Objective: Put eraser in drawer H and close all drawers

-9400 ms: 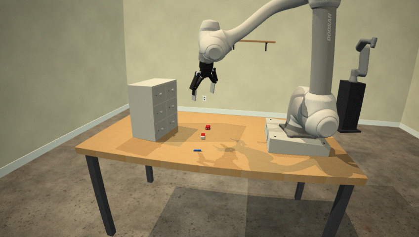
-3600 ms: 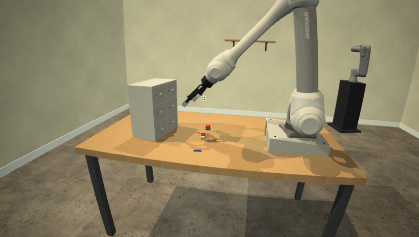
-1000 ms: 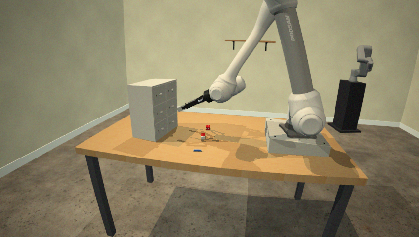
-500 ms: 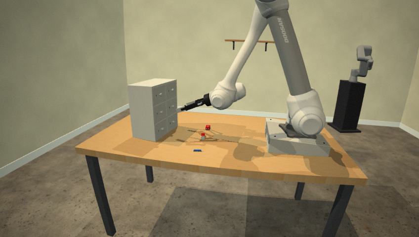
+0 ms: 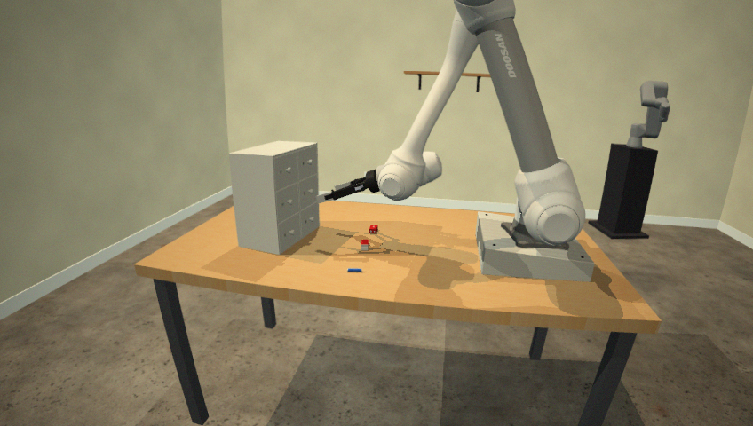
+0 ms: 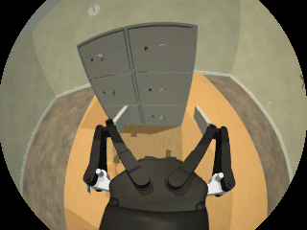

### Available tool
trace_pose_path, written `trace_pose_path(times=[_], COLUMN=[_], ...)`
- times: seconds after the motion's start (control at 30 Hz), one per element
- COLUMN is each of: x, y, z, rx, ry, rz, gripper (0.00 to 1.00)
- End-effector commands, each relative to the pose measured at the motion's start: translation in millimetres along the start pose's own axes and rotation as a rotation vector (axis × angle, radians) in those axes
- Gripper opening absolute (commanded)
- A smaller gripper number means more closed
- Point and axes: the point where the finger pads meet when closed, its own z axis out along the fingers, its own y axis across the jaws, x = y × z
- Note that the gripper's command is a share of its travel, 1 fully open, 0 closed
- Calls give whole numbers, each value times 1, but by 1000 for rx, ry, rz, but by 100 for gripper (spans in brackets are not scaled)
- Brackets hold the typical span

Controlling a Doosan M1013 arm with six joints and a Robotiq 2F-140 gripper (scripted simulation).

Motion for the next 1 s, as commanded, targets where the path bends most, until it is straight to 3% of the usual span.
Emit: trace_pose_path(times=[0.0,0.97], x=[0,-16], y=[0,0], z=[0,6], rx=[0,0], ry=[0,0], rz=[0,0], gripper=[100,100])
